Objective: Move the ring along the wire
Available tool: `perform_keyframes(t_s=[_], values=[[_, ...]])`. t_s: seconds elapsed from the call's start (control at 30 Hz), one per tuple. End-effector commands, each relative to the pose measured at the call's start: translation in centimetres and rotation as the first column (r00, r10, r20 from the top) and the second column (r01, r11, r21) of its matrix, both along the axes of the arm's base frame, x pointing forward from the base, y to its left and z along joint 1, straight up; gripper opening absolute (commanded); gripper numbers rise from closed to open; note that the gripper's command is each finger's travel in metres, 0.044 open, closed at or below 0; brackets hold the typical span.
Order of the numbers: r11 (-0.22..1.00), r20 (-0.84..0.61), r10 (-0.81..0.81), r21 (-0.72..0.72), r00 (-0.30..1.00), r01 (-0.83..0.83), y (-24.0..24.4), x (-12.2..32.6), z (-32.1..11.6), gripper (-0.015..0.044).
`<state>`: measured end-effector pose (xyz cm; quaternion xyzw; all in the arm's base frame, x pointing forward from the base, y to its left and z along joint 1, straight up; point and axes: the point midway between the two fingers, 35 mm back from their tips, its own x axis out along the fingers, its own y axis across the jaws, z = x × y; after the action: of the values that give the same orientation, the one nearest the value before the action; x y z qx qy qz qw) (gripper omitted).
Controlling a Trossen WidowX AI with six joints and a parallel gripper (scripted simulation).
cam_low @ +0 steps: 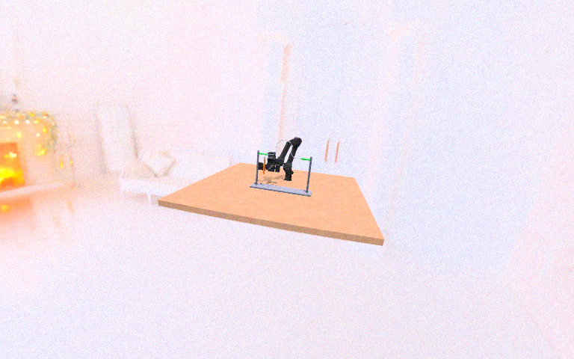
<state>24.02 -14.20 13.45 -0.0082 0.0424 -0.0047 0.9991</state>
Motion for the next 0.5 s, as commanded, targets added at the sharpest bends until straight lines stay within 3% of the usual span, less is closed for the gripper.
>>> perform_keyframes(t_s=[0.0, 0.47], values=[[1.000, 0.006, -0.006, 0.004, 1.000, 0.006, 0.0, 0.4, 0.5, 0.0160], [1.000, 0.006, -0.006, 0.003, 1.000, 0.006, -0.3, 2.1, 0.5, 0.0160]])
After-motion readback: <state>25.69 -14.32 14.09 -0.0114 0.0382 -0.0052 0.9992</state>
